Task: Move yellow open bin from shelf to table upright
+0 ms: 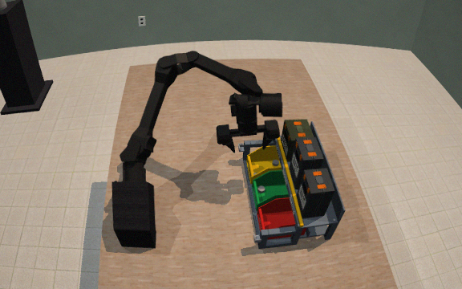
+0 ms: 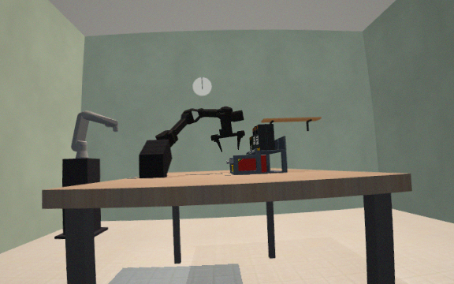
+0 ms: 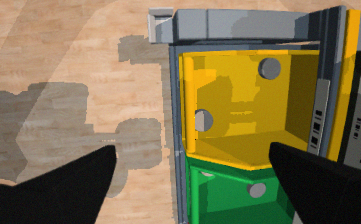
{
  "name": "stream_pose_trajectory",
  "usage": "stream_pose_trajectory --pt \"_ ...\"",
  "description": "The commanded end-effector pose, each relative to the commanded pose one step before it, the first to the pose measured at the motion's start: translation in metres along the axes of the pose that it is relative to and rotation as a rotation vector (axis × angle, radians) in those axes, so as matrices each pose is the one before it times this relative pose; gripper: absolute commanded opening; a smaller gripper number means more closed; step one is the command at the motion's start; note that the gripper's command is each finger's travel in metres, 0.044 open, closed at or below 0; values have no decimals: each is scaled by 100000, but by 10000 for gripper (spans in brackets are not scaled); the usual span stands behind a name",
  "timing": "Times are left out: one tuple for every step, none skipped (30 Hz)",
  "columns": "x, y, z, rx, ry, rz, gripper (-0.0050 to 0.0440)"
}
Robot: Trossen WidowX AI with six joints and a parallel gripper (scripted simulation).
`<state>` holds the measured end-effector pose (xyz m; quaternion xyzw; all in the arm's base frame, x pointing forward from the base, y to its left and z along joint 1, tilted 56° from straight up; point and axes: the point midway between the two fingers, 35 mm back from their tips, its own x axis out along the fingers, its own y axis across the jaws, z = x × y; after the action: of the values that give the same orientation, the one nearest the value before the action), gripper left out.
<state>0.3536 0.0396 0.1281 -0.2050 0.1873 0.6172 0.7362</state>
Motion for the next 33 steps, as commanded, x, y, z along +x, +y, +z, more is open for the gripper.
stream_pose_trajectory --pt "-325 -123 354 -1791 862 1292 440" --pt "-47 31 46 -618 703 2226 440" --pt "-46 32 46 -618 703 2226 440" --pt "-46 32 46 -618 703 2226 440" --pt "-46 33 46 -618 703 2226 440" --pt "0 0 0 0 0 0 440" --pt "0 0 0 0 0 0 440" --pt "0 0 0 0 0 0 440" --pt "0 0 0 0 0 0 440" --pt "0 0 0 0 0 0 440" --pt "0 0 0 0 0 0 440" --pt "0 0 0 0 0 0 440" --pt "0 0 0 0 0 0 440" --pt "0 0 0 0 0 0 440" --pt "0 0 0 0 0 0 440" --pt "0 0 0 0 0 0 440" --pt "0 0 0 0 0 0 440" --pt "-139 29 96 -1 -80 -648 440" --pt "-4 24 8 2 16 162 440" --pt "-4 24 8 2 16 162 440" --pt "-4 24 8 2 16 162 440" --pt "-4 24 8 2 16 162 440" --pt "0 0 0 0 0 0 440" --pt "0 0 0 0 0 0 440" --pt "0 0 0 0 0 0 440" --pt "0 0 0 0 0 0 440" --pt "0 0 0 0 0 0 440" --pt "0 0 0 0 0 0 440" --pt "0 0 0 0 0 0 440" --pt "0 0 0 0 0 0 440" --pt "0 0 0 0 0 0 440" --pt "0 0 0 0 0 0 440" --pt "0 0 0 0 0 0 440"
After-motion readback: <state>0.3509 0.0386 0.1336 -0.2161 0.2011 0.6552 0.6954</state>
